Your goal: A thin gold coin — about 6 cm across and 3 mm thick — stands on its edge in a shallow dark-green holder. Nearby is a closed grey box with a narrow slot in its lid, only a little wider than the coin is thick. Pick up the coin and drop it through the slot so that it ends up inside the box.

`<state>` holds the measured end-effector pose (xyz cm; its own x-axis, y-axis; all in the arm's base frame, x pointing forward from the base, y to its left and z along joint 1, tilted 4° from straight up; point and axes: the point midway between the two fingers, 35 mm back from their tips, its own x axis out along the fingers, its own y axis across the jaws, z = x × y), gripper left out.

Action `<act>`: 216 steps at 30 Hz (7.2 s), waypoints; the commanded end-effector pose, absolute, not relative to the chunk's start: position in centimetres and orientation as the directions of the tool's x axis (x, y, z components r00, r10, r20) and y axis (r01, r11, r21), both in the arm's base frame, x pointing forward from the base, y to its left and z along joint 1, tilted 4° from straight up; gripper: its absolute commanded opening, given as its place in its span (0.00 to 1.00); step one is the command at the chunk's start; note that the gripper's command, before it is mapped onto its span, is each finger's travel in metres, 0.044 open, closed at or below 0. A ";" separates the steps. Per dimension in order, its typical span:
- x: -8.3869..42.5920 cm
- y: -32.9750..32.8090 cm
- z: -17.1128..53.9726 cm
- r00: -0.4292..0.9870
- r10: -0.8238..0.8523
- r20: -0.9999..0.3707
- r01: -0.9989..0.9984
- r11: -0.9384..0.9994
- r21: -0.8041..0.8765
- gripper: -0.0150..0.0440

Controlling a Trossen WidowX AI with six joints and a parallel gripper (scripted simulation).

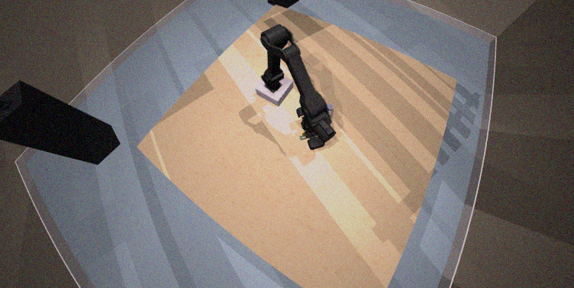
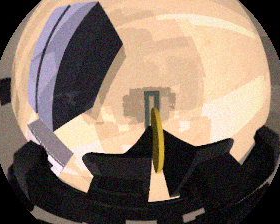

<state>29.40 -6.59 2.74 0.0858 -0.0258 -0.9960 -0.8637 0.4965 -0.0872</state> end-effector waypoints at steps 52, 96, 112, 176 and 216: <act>28.1 -5.8 11.0 0.097 -0.028 -0.995 -0.449 0.891 -0.069 0.25; 26.0 4.3 10.5 0.095 -0.019 -0.995 -0.454 0.889 -0.061 0.25; 25.9 5.0 10.7 0.100 -0.012 -0.995 -0.458 0.887 -0.057 0.25; 25.5 5.1 9.1 0.104 -0.012 -0.995 -0.455 0.889 -0.058 0.25; 25.5 5.2 10.5 0.109 -0.011 -0.994 -0.452 0.890 -0.059 0.84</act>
